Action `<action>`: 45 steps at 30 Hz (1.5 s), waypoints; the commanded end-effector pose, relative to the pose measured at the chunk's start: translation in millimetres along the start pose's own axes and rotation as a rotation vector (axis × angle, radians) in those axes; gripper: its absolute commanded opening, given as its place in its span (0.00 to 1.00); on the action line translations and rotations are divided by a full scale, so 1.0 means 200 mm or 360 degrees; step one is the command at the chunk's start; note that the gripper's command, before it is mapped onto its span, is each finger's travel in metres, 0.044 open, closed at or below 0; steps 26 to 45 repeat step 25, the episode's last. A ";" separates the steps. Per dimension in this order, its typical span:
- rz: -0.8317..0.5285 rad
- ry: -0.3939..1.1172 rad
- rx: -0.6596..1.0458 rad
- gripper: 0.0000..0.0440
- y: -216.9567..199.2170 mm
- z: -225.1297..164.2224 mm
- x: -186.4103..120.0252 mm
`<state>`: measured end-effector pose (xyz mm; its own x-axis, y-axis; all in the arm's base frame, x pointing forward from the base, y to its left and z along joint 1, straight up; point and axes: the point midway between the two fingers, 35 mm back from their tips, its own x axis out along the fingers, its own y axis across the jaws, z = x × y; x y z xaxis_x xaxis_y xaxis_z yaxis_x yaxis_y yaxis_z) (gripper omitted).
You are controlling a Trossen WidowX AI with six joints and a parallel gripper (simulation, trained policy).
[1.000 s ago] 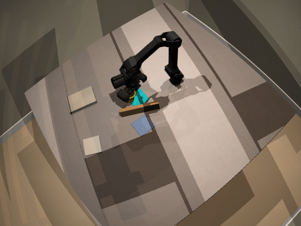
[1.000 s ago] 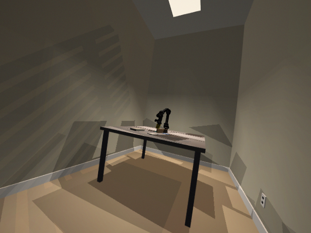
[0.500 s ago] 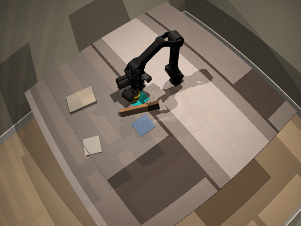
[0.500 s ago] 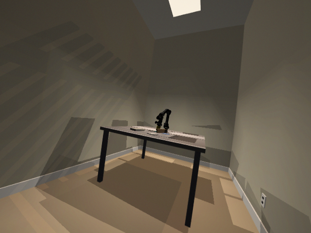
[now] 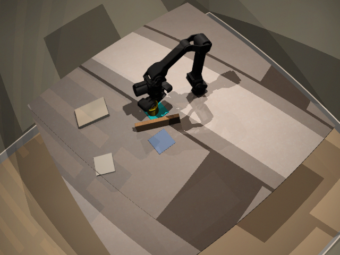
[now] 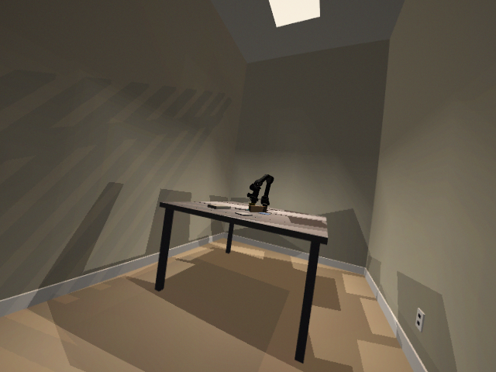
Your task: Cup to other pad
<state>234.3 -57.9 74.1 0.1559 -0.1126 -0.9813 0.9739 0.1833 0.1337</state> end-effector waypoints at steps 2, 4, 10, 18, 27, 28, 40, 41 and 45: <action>0.0079 0.0005 0.0011 0.41 0.00 0.00 -0.04; 0.0100 0.0005 0.0013 0.42 -0.01 0.00 -0.05; 0.0161 0.0003 0.0026 0.47 -0.02 0.00 -0.09; 0.0238 -0.0005 0.0057 0.58 -0.04 0.00 -0.15; 0.0310 -0.0025 0.0091 0.66 -0.05 0.02 -0.23; 0.0310 -0.0025 0.0091 0.66 -0.05 0.02 -0.23; 0.0310 -0.0025 0.0091 0.66 -0.05 0.02 -0.23; 0.0310 -0.0025 0.0091 0.66 -0.05 0.02 -0.23; 0.0310 -0.0025 0.0091 0.66 -0.05 0.02 -0.23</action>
